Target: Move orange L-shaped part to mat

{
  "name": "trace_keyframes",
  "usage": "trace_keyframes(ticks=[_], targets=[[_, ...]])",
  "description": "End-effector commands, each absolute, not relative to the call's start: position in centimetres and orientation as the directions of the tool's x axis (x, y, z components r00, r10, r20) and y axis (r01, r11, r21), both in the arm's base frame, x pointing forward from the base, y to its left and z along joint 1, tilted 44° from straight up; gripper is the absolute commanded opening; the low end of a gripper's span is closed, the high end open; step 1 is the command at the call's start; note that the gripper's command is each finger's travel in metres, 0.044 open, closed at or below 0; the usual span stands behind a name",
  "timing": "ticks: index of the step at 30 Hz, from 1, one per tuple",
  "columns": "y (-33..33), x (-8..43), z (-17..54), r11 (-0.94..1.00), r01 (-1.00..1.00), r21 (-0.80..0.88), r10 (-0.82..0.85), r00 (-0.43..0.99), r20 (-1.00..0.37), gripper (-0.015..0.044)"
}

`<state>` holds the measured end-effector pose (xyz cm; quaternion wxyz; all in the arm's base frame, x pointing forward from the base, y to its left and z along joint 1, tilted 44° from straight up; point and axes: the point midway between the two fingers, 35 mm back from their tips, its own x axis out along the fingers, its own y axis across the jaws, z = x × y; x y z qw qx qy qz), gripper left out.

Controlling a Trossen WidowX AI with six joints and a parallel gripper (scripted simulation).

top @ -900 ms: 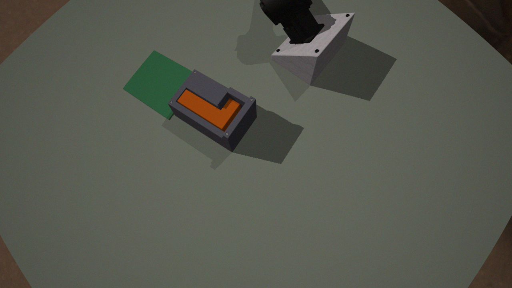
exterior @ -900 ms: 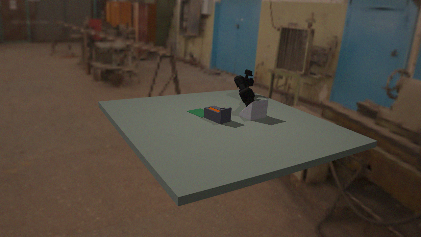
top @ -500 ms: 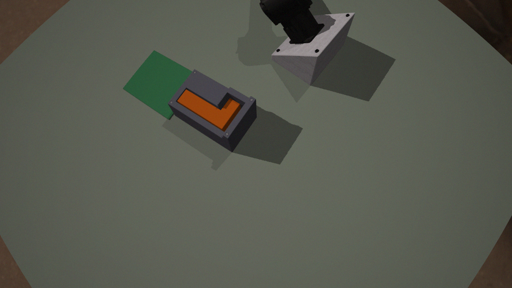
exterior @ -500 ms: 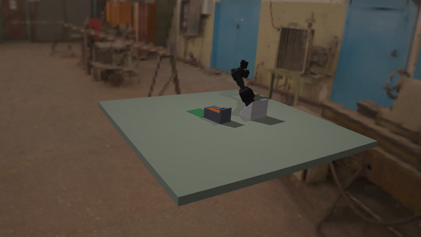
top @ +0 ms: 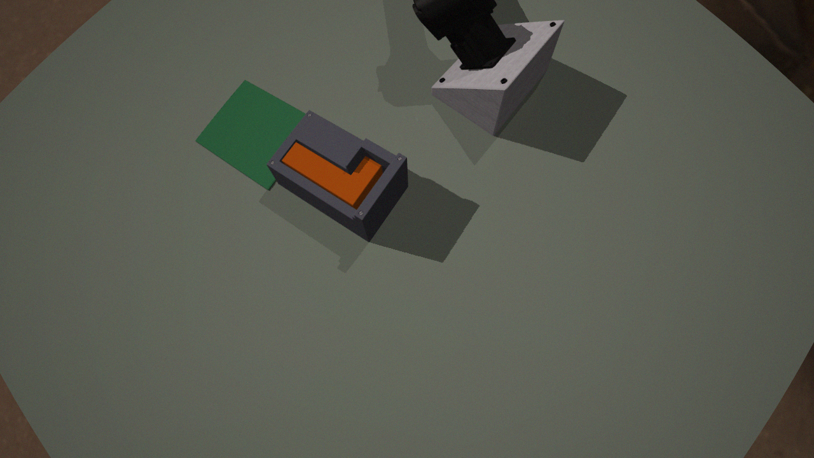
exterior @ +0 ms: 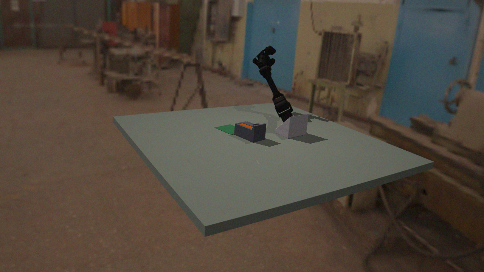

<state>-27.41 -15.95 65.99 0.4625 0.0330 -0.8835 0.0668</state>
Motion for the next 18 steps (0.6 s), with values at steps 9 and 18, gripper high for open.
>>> trace_keyframes(ticks=[9,18], targets=[[-4.3,-12.3,71.8,0.922,-0.298,-0.247,0.21,-0.152,0.966,0.018],[3.9,0.9,71.0,0.88,-0.397,-0.263,0.367,0.212,0.906,0.018]])
